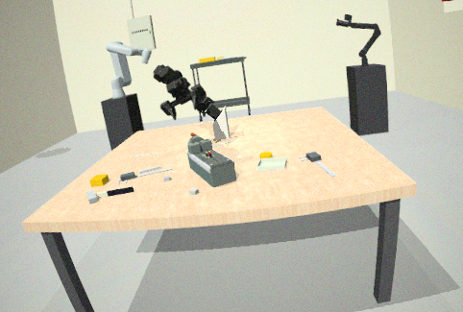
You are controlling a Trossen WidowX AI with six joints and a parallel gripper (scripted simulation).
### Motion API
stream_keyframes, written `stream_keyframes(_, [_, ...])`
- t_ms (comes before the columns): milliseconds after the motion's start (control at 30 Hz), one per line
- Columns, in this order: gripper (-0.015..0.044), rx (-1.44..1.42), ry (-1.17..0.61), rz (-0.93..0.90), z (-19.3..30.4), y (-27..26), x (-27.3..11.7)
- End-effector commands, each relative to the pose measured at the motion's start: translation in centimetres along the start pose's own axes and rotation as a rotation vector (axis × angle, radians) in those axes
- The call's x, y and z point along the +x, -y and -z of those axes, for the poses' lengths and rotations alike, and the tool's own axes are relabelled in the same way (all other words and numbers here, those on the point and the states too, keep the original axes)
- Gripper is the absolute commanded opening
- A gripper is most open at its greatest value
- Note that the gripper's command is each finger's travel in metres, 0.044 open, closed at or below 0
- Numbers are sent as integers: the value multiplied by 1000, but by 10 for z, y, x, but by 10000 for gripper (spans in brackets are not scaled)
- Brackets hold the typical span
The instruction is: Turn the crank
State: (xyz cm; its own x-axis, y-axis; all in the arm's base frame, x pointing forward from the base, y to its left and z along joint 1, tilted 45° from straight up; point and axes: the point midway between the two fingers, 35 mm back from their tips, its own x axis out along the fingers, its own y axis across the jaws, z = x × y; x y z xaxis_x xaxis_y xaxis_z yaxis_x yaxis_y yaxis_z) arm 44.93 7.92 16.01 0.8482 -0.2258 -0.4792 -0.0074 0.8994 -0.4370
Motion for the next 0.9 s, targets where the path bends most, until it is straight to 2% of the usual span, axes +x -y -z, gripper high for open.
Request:
stream_keyframes(0, [440, -93, -59, 27, 8, -19, 15])
stream_keyframes(367, [440, -299, -173, 83, 31, -62, 43])
stream_keyframes(667, [440, -303, -174, 85, 74, -44, 75])
stream_keyframes(867, [440, -303, -174, 85, 75, -44, 76])
